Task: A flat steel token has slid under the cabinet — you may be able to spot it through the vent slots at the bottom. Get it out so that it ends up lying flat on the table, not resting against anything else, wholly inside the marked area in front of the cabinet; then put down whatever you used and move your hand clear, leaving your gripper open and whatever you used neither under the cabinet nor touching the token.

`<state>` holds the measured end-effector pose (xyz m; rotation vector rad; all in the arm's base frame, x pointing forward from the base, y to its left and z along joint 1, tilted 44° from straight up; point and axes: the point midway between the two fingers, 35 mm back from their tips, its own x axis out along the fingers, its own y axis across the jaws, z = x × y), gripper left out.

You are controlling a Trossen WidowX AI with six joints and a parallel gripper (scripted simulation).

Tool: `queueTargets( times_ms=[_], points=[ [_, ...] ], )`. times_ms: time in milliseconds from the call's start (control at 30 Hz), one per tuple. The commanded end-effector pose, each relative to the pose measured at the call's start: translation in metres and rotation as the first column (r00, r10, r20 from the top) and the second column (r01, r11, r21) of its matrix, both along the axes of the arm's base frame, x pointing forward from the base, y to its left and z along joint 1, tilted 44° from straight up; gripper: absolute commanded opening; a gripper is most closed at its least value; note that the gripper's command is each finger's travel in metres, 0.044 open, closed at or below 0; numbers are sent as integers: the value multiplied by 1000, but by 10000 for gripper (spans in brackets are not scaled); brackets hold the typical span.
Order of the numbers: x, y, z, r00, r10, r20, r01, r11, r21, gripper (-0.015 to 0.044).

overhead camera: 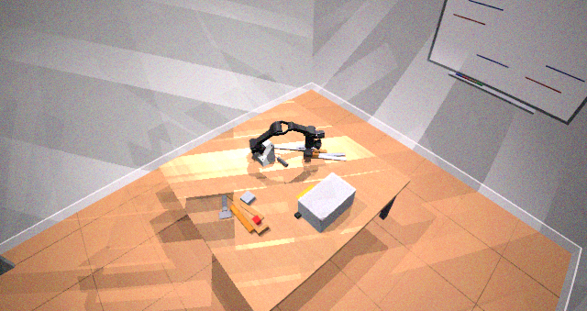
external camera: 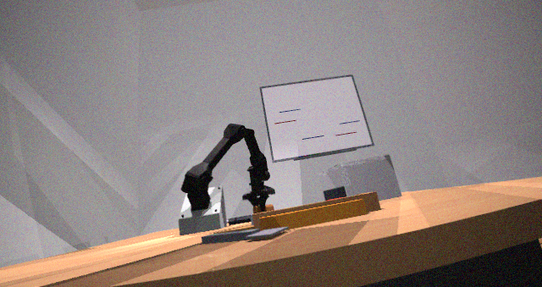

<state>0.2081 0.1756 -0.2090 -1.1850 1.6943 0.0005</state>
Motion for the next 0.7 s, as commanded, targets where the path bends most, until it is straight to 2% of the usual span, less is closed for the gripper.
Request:
queueTargets(
  times_ms=[0, 667],
  points=[
    [2, 11, -3, 1000, 6, 8, -6, 1000, 21, 0],
    [4, 21, -12, 1000, 6, 8, -6, 1000, 22, 0]
  ],
)
